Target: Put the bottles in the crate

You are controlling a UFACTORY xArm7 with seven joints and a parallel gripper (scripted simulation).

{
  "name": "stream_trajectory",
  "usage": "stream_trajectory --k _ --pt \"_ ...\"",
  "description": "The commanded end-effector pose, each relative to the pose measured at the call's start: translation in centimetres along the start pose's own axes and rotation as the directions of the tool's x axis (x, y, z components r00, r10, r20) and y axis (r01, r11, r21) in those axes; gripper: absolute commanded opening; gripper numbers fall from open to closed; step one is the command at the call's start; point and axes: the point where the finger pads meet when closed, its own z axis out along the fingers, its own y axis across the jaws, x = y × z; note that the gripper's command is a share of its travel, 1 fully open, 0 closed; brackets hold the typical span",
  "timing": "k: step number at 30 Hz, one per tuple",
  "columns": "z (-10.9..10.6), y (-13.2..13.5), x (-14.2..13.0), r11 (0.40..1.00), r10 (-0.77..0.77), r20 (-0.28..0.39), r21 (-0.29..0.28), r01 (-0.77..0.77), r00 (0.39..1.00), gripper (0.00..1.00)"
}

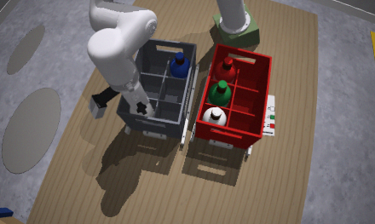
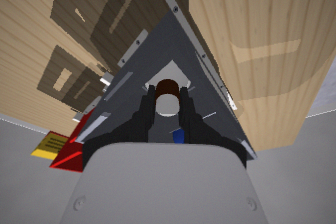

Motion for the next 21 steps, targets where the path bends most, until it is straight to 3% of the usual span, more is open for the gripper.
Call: stream_trajectory --k 1,21 --pt "-0.2 -0.1 0.2 1.0 0.0 -0.005 0.002 0.0 1.0 0.0" --pt "-2.0 -0.1 0.2 1.0 0.0 -0.005 0.002 0.0 1.0 0.0"
